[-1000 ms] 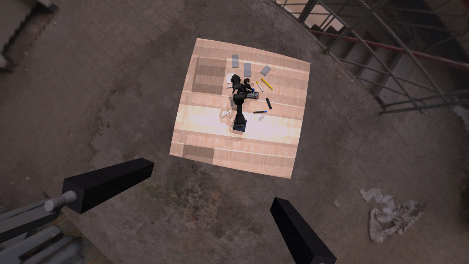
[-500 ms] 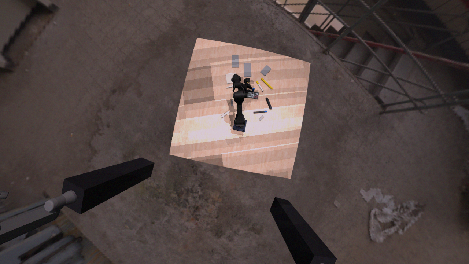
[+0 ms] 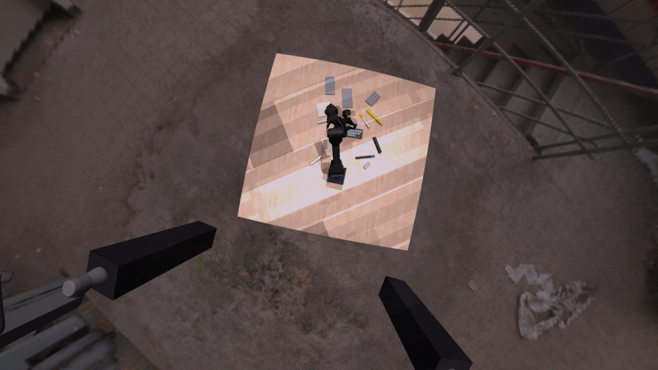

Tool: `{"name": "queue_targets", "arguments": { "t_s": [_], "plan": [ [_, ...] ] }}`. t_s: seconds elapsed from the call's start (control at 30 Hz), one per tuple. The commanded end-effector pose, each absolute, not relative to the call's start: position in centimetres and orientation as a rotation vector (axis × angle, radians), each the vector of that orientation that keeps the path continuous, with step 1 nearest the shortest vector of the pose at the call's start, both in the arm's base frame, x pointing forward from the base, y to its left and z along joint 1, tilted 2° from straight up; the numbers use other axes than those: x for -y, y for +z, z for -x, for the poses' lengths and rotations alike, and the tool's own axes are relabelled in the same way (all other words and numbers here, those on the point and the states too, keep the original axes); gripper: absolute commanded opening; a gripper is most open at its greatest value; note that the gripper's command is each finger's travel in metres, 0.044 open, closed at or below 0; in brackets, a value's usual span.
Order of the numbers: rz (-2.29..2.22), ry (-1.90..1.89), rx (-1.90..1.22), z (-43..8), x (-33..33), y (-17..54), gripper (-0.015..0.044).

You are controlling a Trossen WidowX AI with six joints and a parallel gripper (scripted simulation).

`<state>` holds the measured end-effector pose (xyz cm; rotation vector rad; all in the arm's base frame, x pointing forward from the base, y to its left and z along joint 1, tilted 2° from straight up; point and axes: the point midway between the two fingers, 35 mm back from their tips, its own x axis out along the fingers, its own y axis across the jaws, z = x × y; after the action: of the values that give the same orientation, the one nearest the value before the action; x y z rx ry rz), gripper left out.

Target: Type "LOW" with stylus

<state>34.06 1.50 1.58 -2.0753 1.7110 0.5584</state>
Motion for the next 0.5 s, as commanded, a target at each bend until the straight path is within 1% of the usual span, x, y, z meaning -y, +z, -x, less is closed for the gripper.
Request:
{"name": "queue_targets", "arguments": {
  "t_s": [0.0, 0.47],
  "plan": [
    [2.081, 0.557, -1.711, -34.06, -1.46, 1.53, 0.0081],
    [2.081, 0.557, -1.711, -34.09, -1.49, 0.72, 0.0081]
  ]
}}
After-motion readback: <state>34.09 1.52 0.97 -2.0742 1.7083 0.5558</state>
